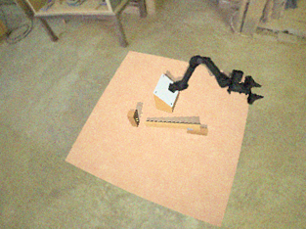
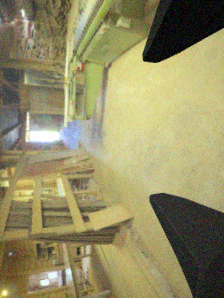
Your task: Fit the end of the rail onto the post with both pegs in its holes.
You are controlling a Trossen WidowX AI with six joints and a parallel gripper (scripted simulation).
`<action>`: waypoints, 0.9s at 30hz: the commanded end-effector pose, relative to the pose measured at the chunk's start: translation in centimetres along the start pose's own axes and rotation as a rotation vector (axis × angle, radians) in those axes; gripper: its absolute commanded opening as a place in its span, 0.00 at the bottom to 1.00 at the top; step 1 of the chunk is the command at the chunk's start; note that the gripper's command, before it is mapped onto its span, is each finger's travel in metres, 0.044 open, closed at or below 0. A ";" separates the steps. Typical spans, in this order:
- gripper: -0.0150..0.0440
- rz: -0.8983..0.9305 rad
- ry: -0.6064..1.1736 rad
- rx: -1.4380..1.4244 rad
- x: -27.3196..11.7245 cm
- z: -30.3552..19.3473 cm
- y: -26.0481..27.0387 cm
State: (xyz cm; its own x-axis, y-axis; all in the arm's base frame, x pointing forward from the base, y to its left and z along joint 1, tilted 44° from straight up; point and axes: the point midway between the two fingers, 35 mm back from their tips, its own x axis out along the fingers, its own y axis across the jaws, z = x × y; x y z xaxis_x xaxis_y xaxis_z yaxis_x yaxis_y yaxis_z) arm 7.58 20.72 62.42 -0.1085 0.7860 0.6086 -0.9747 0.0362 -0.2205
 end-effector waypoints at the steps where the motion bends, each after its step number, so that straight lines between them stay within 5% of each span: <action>1: 0.98 -0.002 0.002 -0.001 0.0 -0.1 -0.1; 15: 1.00 -0.227 0.276 -0.134 -2.5 -9.2 -9.5; 27: 1.00 -0.451 0.729 -0.348 -14.1 -20.2 -21.7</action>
State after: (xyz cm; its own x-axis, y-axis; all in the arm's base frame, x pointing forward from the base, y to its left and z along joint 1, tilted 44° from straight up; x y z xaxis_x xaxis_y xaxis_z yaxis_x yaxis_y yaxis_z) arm 31.49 22.90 45.67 0.4658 0.8717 0.1520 -0.8104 0.4892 -0.3224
